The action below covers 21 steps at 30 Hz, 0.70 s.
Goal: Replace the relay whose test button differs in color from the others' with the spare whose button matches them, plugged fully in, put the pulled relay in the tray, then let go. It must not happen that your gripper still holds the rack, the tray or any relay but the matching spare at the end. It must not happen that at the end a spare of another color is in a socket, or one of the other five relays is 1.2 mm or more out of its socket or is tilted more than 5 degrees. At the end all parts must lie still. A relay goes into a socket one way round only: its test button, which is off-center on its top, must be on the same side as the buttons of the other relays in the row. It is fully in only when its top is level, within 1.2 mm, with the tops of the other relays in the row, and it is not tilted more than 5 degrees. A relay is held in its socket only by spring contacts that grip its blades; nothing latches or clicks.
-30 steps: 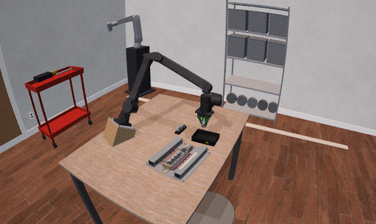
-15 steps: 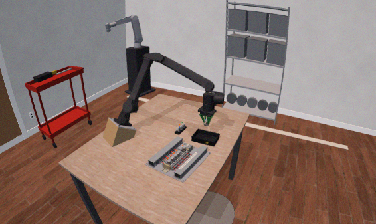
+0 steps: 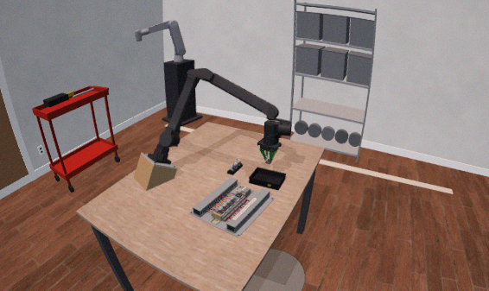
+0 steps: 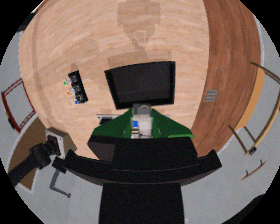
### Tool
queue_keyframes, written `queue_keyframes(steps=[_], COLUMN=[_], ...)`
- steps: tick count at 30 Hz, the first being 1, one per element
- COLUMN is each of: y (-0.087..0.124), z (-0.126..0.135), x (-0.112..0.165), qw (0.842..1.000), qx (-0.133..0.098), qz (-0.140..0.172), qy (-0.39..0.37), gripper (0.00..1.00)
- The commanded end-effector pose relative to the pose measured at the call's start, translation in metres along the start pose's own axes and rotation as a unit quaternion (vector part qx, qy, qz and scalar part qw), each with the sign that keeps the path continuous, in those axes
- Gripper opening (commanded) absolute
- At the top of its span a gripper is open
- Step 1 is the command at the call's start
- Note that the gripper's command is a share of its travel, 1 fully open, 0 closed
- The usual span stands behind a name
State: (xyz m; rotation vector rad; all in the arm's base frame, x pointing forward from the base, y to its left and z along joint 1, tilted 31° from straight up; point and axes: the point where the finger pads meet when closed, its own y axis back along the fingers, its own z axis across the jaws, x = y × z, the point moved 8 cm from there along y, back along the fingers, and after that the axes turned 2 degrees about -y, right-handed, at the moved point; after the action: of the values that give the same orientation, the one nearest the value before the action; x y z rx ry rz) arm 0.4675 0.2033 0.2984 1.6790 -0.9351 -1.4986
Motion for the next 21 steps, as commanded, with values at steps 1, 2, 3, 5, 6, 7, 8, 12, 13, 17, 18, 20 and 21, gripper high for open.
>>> queue_keyframes(steps=[1, 2, 3, 5, 6, 7, 8, 12, 13, 17, 18, 20, 21], y=[0.0105, 0.0106, 0.0107, 0.0109, 0.0110, 0.0110, 0.0111, 0.0112, 0.0112, 0.0113, 0.0113, 0.0113, 0.0113], z=[-0.0065, -0.0066, -0.0066, -0.0066, -0.0066, -0.0066, -0.0066, -0.0066, -0.0066, -0.0067, -0.0067, -0.0067, -0.0067], x=[-0.0163, -0.0164, -0.0165, -0.0166, -0.0166, -0.0167, -0.0167, -0.0168, -0.0168, -0.0168, -0.0168, -0.0169, -0.0169], qw=[1.000, 1.000, 1.000, 1.000, 1.000, 1.000, 1.000, 1.000, 1.000, 1.000, 1.000, 1.000, 1.000], qx=[0.009, 0.009, 0.009, 0.010, 0.010, 0.010, 0.010, 0.010, 0.010, 0.010, 0.010, 0.010, 0.010], qz=[-0.004, -0.005, -0.005, -0.005, -0.005, -0.005, -0.005, -0.005, -0.005, -0.005, -0.005, -0.005, -0.005], qy=[0.007, 0.007, 0.007, 0.007, 0.007, 0.008, 0.008, 0.008, 0.008, 0.008, 0.008, 0.008, 0.008], gripper=[0.00, 0.00, 0.00, 0.00, 0.00, 0.00, 0.00, 0.00, 0.00, 0.00, 0.00, 0.00, 0.00])
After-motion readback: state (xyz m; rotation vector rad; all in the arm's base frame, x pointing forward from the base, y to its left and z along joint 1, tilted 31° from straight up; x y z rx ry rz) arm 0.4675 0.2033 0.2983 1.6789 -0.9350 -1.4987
